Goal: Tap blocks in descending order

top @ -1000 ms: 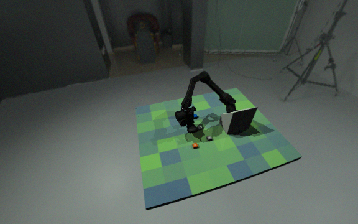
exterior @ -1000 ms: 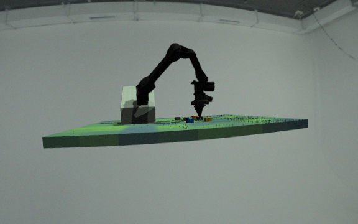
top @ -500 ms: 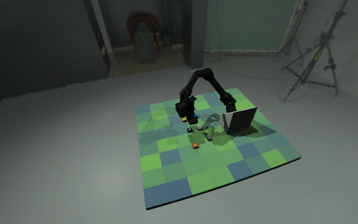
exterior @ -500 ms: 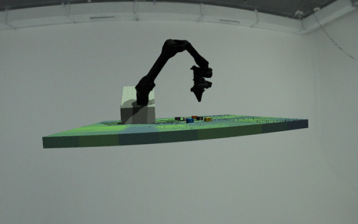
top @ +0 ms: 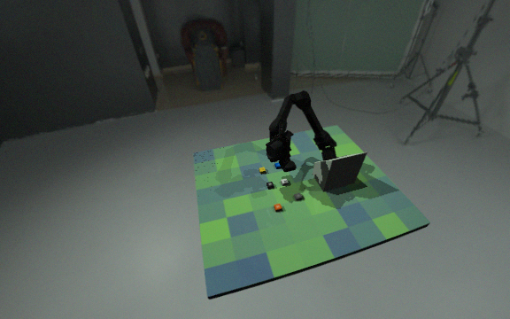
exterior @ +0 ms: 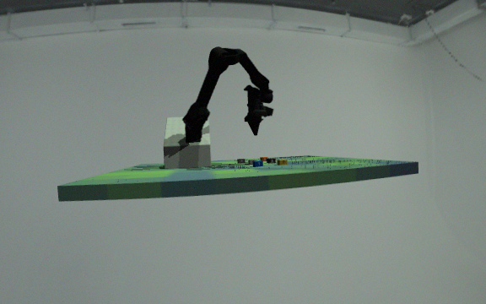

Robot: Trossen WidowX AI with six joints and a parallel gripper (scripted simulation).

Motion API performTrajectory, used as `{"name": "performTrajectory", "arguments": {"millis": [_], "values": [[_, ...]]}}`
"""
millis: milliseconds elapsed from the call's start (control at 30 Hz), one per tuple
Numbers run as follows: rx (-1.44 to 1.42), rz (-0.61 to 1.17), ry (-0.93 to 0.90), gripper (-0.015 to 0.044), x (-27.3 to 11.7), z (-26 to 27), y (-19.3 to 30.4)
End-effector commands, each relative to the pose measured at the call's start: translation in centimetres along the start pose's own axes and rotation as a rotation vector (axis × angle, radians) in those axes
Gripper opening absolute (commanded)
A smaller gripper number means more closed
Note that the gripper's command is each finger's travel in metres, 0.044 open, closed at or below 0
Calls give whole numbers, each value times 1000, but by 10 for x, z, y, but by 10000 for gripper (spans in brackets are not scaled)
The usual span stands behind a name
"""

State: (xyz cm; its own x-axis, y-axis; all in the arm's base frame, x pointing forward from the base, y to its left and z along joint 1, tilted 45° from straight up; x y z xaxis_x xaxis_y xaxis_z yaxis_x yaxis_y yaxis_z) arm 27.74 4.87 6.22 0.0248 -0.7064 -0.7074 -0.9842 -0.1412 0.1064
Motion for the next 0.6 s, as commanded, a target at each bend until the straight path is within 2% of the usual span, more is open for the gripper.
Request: {"name": "performTrajectory", "arguments": {"millis": [0,100,267,567], "values": [[10,-4,-4,20,1,1,11],[9,-5,-6,20,11,2,9],[10,-4,-1,20,79,1,11],[10,-4,-1,20,86,1,11]]}}
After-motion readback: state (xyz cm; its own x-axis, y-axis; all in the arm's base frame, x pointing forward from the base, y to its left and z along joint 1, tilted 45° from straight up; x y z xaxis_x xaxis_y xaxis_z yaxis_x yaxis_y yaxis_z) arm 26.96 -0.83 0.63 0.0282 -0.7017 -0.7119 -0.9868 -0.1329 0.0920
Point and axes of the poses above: the point midway between the two fingers, 35 mm back from their tips, its own x axis out along the fingers, its own z axis across the jaws, y = z × x, the point moved 4 cm from there along -x, back along the fingers, and after that the axes turned 9 degrees about -x, right-handed, at the moved point
